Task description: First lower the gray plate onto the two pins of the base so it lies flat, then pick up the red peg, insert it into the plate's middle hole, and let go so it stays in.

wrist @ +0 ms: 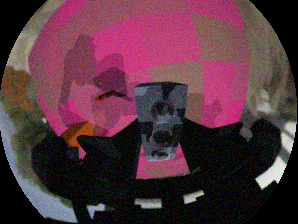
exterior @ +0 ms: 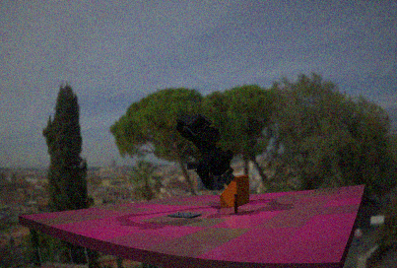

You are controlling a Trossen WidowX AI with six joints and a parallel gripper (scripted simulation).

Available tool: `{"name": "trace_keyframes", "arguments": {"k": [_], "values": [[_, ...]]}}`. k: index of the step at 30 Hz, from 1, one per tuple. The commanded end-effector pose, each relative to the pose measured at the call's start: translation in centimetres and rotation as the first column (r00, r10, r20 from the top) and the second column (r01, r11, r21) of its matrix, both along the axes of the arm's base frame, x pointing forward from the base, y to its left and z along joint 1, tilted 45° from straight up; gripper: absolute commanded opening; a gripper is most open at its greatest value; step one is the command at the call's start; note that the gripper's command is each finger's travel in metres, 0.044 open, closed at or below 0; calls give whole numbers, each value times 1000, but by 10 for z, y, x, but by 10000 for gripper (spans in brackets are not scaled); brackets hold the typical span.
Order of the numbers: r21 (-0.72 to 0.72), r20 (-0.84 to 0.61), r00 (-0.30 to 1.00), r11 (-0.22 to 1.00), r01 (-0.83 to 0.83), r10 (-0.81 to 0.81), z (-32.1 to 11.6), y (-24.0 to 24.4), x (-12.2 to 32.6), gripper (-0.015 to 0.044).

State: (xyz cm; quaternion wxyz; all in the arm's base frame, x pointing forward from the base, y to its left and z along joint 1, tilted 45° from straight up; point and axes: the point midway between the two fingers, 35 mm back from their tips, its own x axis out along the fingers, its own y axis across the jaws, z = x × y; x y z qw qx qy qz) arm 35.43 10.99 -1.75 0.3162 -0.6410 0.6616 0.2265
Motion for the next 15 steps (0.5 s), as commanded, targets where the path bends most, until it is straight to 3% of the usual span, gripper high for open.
{"name": "trace_keyframes", "arguments": {"k": [1, 15], "values": [[6, 10, 1000, 1000, 6, -6, 11, 8, -1, 0], [12, -4, 1000, 1000, -9, 9, 25, -13, 3, 0]]}}
